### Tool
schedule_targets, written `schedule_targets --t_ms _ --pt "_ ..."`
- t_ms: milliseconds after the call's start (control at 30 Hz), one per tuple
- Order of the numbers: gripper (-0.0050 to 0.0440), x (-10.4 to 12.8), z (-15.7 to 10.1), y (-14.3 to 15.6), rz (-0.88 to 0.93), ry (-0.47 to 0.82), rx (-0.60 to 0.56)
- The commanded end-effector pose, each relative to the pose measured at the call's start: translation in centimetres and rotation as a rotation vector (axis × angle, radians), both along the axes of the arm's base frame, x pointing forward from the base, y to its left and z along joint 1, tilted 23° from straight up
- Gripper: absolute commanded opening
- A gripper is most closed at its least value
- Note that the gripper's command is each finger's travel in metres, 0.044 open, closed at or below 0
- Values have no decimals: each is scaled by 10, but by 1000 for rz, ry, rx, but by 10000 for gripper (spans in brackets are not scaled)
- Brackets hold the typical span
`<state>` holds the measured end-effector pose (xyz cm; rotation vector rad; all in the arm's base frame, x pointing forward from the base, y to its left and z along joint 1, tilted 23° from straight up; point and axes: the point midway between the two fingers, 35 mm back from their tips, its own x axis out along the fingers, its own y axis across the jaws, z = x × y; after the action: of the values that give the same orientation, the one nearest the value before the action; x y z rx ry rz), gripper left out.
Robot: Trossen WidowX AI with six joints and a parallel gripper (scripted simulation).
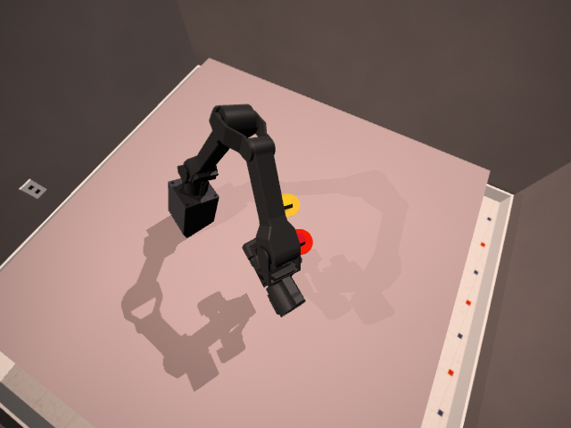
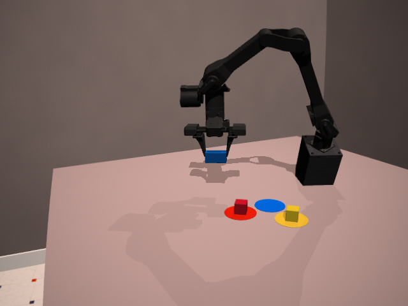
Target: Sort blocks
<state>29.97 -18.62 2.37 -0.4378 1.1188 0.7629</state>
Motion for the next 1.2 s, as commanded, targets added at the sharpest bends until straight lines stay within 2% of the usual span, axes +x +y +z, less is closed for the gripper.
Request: schedule_targets --t_ms 0,533,1167 --pt "270 2 12 13 -2 -17 -25" --pt "270 -1 17 59 -2 -14 -29" --pt "270 -14 19 113 -2 -14 -28"
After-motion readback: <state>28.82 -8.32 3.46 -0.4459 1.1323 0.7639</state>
